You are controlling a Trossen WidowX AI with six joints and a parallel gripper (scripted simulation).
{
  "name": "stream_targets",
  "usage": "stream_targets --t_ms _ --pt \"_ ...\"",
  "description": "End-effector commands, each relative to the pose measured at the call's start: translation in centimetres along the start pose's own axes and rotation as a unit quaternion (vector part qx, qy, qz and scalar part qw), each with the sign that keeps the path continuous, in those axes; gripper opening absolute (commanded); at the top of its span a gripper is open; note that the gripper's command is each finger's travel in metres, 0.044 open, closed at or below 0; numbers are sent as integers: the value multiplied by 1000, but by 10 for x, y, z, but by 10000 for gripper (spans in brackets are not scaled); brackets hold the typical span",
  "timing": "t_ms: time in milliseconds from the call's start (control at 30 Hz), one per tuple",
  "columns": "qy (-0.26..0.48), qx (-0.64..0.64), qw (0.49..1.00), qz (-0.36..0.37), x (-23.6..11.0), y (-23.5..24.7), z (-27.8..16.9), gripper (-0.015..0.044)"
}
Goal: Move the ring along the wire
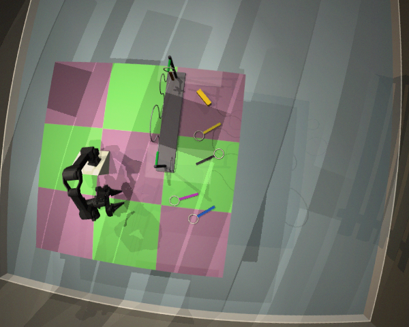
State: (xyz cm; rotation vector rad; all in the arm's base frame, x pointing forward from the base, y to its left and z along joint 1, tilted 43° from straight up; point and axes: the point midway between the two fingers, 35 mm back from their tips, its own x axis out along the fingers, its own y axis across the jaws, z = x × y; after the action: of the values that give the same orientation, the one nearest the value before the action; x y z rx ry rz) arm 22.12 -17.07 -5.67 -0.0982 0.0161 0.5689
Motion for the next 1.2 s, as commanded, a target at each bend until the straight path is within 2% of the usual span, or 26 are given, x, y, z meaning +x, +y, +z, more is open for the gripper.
stream_targets --t_ms 0,267,700,1167 --pt "0 0 1000 1 0 0 0 374" --pt "18 16 996 87 20 12 -1 164" --pt "95 36 962 253 56 37 -7 160" --pt "218 -75 880 414 113 70 5 160"
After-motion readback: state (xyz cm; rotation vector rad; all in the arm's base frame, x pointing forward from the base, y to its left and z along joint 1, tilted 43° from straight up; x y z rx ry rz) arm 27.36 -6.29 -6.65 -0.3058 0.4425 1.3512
